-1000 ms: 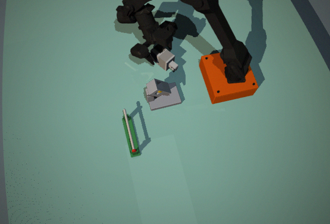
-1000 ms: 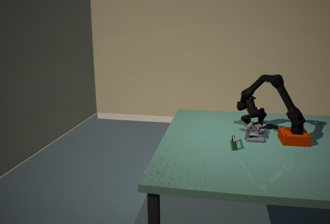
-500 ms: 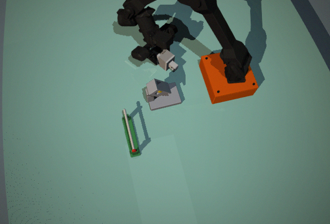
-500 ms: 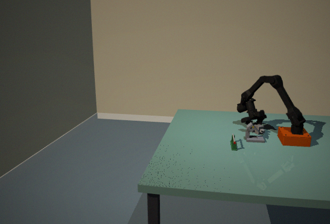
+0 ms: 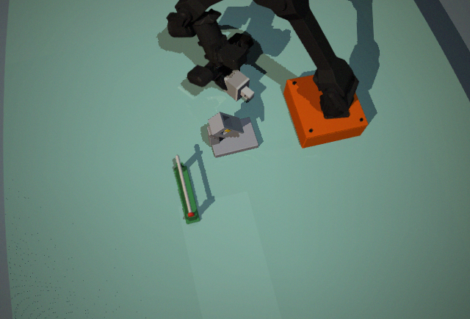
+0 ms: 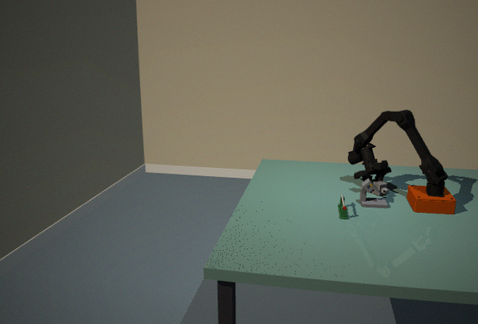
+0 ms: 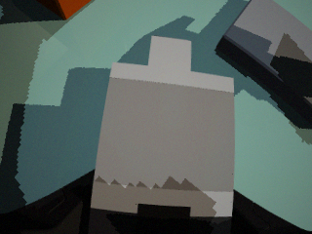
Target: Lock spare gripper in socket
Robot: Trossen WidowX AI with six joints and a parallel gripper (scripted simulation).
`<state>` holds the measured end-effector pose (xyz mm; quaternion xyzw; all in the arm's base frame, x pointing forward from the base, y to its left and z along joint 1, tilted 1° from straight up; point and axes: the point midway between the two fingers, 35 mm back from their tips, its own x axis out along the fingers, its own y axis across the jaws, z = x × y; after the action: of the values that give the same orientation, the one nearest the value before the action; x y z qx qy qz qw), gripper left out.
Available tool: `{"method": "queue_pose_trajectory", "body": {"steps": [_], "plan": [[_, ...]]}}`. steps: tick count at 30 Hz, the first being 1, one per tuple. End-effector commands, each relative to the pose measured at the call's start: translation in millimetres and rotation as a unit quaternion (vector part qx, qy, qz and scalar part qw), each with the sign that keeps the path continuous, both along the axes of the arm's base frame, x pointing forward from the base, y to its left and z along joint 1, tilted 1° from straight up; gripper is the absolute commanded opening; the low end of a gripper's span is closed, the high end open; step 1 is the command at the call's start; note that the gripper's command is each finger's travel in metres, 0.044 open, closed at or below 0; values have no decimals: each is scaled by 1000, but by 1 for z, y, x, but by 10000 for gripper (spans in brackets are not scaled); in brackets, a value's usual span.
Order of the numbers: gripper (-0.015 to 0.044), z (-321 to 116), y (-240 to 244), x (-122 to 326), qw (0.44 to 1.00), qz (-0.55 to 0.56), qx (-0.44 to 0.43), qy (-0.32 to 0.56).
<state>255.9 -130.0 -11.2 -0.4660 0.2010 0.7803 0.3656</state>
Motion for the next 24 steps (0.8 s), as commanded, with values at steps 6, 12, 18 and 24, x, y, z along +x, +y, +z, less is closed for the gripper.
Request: {"method": "queue_pose_trajectory", "body": {"steps": [6, 12, 18, 24], "plan": [[0, 46, -3, 3, 1000, -8, -8, -9], [0, 83, -2, 0, 1000, -13, -13, -16], [0, 115, 0, -5, 999, -18, -17, -21], [0, 110, 0, -6, 1000, -15, -18, -20]]}}
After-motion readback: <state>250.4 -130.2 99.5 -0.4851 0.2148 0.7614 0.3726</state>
